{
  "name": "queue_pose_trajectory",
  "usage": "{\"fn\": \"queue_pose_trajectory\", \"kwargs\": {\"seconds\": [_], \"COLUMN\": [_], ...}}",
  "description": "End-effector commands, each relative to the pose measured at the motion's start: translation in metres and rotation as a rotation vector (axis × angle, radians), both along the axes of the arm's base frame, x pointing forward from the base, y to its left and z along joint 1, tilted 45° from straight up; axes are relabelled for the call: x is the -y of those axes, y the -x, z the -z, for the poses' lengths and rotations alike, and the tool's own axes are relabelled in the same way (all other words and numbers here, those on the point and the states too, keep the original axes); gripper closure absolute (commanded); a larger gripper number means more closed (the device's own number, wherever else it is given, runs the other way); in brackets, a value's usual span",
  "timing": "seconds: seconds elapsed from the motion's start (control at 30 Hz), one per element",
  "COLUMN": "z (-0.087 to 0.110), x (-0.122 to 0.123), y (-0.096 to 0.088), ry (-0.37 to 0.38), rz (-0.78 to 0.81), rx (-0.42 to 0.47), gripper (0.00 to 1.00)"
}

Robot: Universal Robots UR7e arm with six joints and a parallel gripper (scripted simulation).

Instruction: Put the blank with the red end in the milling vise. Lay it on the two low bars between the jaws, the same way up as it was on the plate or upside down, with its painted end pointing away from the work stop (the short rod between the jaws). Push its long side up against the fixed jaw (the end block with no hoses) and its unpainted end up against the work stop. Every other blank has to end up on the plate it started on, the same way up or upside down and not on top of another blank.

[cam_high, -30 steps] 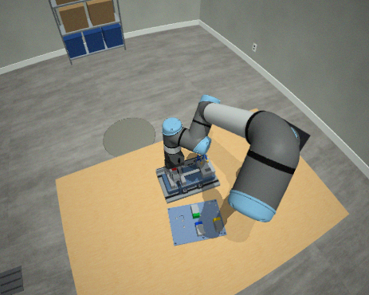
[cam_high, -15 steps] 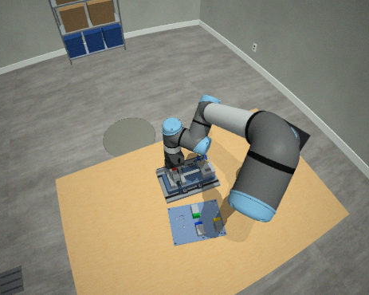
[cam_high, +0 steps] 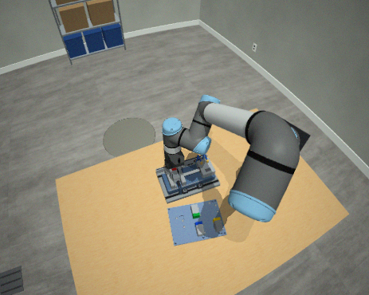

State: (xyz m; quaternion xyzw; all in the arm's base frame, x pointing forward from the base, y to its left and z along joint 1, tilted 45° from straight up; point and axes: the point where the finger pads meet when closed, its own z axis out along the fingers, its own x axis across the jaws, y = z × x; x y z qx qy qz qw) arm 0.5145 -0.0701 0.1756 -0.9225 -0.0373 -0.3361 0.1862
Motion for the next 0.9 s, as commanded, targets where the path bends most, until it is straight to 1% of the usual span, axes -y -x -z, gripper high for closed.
{"fn": "queue_pose_trajectory", "kwargs": {"seconds": [0.0,0.87], "z": [0.0001,0.0010], "x": [-0.0001,-0.0005], "y": [0.0004,0.0011], "ry": [0.000,-0.002], "rz": [0.000,0.000], "rx": [0.000,0.000], "gripper": [1.00,1.00]}}
